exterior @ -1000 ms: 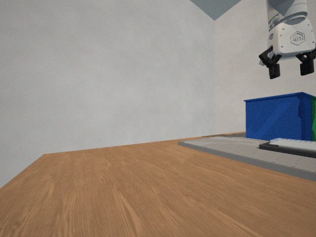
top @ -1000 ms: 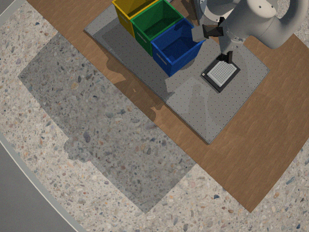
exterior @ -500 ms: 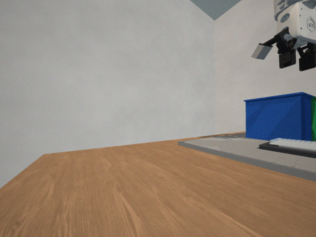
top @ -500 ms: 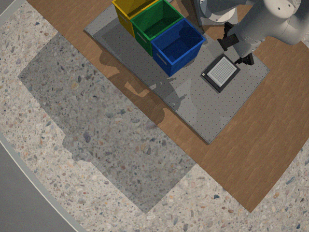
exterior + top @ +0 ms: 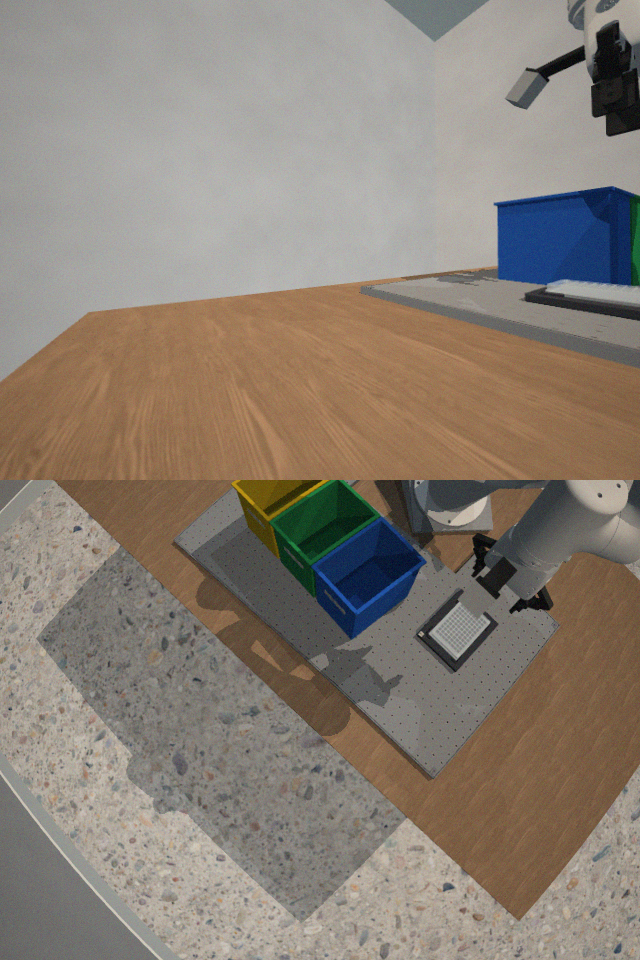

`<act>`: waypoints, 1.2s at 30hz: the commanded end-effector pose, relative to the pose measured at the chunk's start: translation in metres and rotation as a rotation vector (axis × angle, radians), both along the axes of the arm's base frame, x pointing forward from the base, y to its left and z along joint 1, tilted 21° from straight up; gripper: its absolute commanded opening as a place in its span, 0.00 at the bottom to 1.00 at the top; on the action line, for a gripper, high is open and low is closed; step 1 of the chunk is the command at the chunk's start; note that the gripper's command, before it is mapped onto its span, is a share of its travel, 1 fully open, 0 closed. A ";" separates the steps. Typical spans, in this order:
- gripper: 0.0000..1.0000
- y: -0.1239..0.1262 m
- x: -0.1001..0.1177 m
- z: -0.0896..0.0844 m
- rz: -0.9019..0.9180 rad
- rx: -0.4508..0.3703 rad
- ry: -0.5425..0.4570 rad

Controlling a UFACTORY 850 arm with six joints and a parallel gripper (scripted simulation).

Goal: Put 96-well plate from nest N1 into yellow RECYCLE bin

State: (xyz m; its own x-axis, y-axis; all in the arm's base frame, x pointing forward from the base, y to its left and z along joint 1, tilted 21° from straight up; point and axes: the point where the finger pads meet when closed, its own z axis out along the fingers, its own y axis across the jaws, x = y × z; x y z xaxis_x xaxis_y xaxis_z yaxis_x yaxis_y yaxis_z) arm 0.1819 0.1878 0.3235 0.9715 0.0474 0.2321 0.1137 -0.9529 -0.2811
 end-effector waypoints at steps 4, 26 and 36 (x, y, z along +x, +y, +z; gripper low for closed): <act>1.00 0.001 0.000 0.001 0.006 0.002 -0.001; 1.00 0.009 0.006 -0.026 0.006 0.002 -0.001; 1.00 0.013 0.009 -0.038 0.006 0.002 -0.001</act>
State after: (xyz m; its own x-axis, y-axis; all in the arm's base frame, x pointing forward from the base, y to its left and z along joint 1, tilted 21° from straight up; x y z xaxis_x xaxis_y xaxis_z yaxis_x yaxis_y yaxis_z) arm 0.1890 0.1987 0.2895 0.9712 0.0528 0.2323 0.1192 -0.9520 -0.2820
